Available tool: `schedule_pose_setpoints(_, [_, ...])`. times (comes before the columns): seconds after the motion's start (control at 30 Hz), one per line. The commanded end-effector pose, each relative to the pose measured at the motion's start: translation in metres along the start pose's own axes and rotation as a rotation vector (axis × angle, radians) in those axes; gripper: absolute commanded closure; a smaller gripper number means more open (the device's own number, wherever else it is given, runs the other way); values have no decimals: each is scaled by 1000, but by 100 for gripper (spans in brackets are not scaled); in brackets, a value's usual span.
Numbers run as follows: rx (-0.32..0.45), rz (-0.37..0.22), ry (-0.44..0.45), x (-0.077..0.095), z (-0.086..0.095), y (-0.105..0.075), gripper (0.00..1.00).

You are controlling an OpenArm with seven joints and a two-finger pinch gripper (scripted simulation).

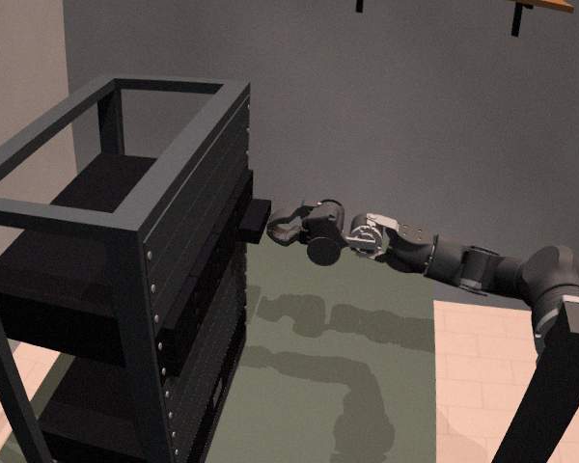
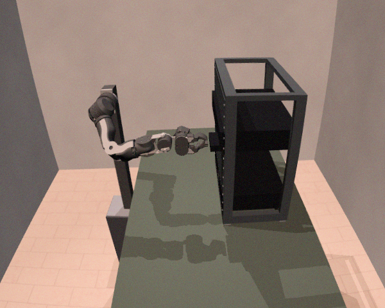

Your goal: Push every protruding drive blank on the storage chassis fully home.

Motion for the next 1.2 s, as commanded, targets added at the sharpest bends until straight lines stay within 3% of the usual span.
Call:
schedule_pose_setpoints(0.0, [4,1,-2,-1,3,0,100])
schedule_pose_setpoints(0.37, [3,0,-2,-1,2,1,100])
schedule_pose_setpoints(1.17, [0,-2,0,-1,2,20,100])
Point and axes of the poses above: the point where the finger pads meet when closed, its own y axis out along the fingers, its own z axis across the jaws, x = y × z, the point moved 3 cm from there along -y, back along the fingers, and after that the axes turned 7 degrees about y, right-handed, at the moved point
